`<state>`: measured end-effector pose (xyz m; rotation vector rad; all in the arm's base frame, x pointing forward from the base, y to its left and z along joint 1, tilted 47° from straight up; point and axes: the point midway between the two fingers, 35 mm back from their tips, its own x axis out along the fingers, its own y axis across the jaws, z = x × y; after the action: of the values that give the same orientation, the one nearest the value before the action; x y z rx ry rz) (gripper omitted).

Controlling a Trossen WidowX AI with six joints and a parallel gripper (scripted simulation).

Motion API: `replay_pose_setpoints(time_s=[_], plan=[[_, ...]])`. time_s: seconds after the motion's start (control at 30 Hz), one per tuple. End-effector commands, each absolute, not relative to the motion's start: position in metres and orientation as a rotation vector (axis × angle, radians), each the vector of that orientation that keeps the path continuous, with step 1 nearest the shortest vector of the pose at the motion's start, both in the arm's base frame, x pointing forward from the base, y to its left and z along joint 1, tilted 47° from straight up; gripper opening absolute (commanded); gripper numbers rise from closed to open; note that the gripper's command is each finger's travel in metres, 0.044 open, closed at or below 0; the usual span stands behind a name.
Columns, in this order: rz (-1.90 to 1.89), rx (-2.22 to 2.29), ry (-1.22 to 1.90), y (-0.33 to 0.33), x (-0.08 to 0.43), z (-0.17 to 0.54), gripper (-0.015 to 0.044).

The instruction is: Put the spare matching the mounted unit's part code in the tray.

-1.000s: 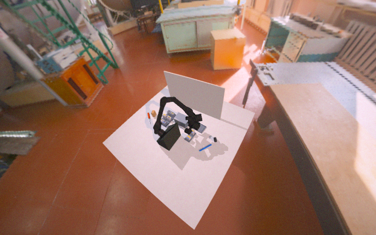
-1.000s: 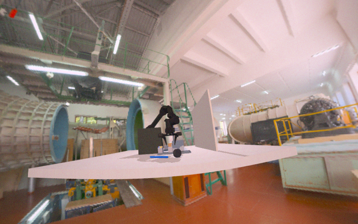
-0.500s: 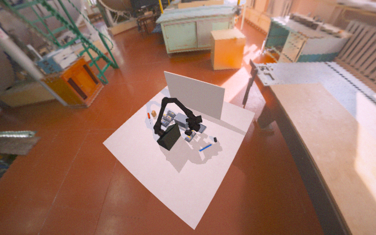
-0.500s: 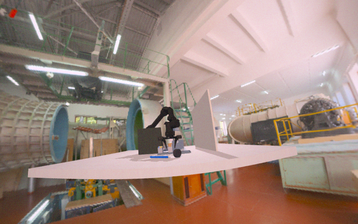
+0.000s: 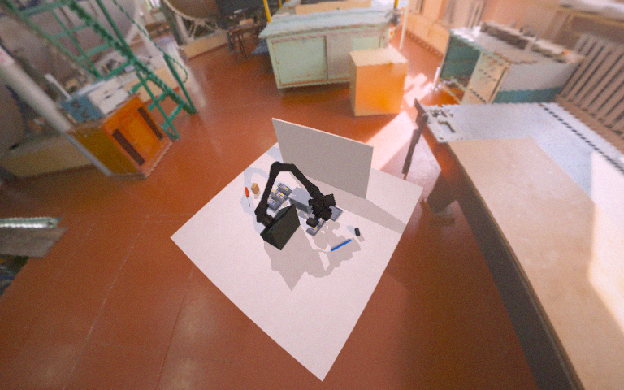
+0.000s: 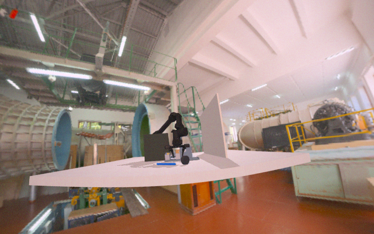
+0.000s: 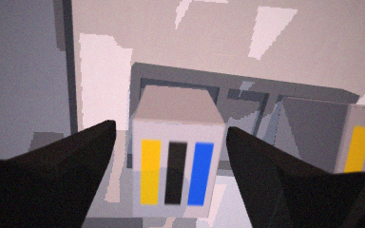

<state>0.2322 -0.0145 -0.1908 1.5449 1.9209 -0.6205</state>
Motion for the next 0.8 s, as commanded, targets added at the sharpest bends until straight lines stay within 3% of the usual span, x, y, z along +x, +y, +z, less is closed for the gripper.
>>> replay_pose_setpoints(time_s=[0.0,0.07,0.27,0.43,0.57,0.77], plan=[[-0.621,1.555,1.924,-0.0125,0.2307,-0.1913,0.03],[-0.621,1.555,1.924,-0.0125,0.2307,-0.1913,0.03],[-0.622,1.545,1.924,-0.0137,0.2312,-0.1913,0.0142],[-0.622,1.545,1.924,-0.0137,0.2312,-0.1913,0.0109],[-0.622,1.545,1.924,-0.0137,0.2312,-0.1913,0.0004],[-0.622,1.545,1.924,-0.0137,0.2312,-0.1913,0.0]])
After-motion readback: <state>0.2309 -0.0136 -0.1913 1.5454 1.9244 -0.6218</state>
